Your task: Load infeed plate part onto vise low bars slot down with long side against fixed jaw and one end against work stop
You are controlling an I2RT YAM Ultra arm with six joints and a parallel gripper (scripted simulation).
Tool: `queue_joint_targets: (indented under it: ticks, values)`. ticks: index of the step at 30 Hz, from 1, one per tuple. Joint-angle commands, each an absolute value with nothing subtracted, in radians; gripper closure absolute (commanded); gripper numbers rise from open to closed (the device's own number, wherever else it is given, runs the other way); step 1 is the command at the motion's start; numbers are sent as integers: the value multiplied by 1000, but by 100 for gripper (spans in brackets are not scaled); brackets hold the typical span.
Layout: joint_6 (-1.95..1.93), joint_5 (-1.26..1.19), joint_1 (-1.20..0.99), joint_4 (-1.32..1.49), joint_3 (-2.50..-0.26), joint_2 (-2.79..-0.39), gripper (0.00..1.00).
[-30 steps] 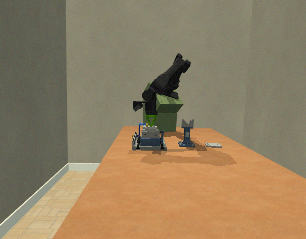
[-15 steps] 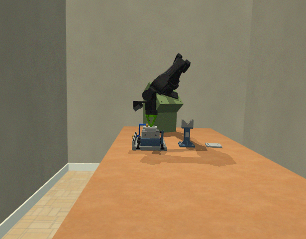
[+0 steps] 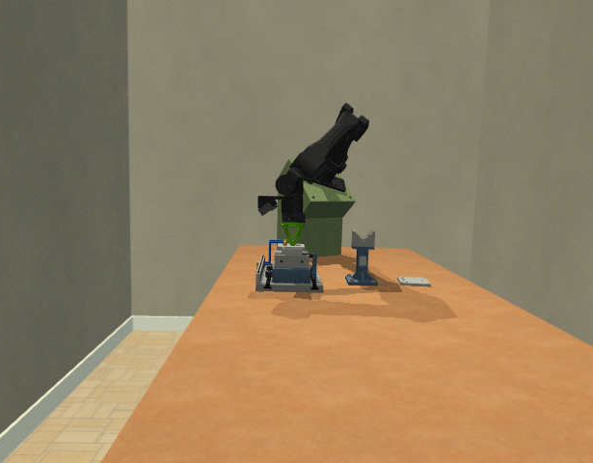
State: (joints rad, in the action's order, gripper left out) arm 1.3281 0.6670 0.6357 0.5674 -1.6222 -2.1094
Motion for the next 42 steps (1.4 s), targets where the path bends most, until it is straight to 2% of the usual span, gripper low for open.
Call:
queue_joint_targets:
  ticks: [1, 42]
  values:
    - [1334, 648, 649, 568, -1619, -2110, 100]
    - [1319, 651, 660, 569, -1633, -2115, 100]
